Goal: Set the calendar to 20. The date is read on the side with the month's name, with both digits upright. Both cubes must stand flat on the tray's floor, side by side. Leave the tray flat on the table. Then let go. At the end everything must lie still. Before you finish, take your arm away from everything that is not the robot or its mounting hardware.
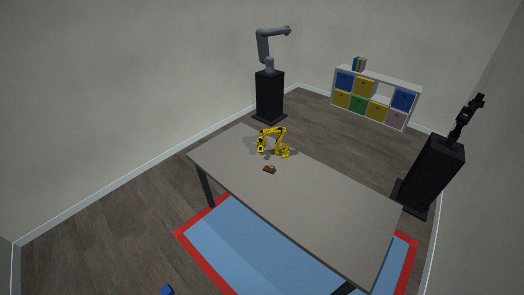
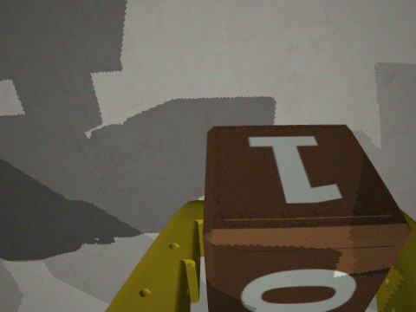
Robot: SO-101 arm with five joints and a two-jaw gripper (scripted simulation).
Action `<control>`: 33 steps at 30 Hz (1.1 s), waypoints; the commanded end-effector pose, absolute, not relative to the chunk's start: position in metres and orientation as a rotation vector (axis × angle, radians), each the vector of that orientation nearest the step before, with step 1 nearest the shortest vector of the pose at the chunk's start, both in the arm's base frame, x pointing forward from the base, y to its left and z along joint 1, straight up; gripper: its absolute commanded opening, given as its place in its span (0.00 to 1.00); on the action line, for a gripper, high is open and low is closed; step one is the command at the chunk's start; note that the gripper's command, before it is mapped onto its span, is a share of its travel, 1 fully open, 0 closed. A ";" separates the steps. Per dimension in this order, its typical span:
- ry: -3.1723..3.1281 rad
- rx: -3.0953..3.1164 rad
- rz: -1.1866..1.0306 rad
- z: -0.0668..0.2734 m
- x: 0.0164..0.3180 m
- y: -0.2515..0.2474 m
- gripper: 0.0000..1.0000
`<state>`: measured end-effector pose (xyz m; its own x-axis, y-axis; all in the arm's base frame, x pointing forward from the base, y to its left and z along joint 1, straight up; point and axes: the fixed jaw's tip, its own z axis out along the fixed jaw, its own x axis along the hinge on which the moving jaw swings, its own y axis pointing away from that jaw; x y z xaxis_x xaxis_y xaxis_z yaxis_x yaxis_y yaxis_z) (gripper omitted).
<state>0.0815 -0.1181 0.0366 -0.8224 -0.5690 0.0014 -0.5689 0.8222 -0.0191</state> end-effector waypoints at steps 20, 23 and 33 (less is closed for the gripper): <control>2.995 -0.905 -0.061 0.031 0.082 -0.122 0.00; 2.995 -0.905 -0.061 0.031 0.082 -0.122 0.00; 2.995 -0.905 -0.061 0.025 0.082 -0.122 0.00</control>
